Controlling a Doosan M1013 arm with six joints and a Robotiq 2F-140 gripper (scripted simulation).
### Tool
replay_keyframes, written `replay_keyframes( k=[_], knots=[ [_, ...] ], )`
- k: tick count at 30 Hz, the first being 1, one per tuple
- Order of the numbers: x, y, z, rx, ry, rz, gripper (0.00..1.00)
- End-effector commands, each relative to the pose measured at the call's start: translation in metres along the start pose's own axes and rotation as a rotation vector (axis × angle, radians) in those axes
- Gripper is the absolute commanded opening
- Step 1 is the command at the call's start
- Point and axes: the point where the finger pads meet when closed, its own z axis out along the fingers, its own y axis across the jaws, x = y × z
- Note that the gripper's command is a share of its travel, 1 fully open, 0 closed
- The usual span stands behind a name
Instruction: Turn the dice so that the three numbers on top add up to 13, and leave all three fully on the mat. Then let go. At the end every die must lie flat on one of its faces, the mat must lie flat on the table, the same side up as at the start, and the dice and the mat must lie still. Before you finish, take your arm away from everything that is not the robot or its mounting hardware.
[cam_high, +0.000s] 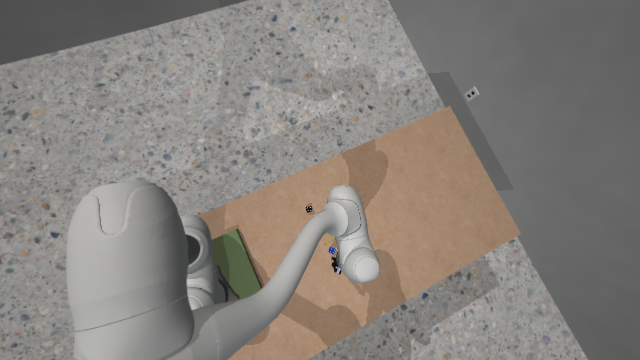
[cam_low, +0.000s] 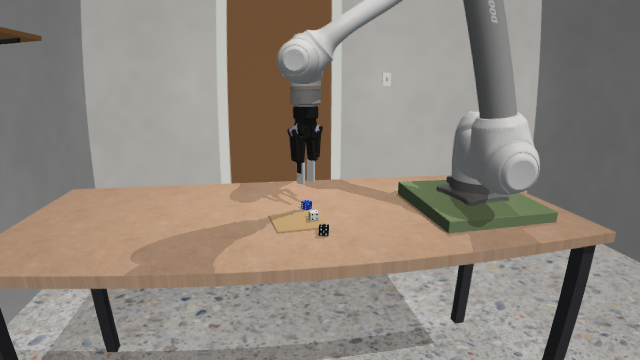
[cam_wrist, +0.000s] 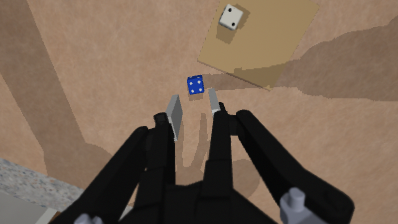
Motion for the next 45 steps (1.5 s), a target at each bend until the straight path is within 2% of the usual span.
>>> replay_keyframes(
  k=[1,29,45],
  knots=[
    [0.000,0.000,0.000,0.000,0.000,0.000,0.25],
    [0.000,0.000,0.001,0.000,0.000,0.000,0.25],
    [0.000,0.000,0.014,0.000,0.000,0.000,0.25]
  ],
)
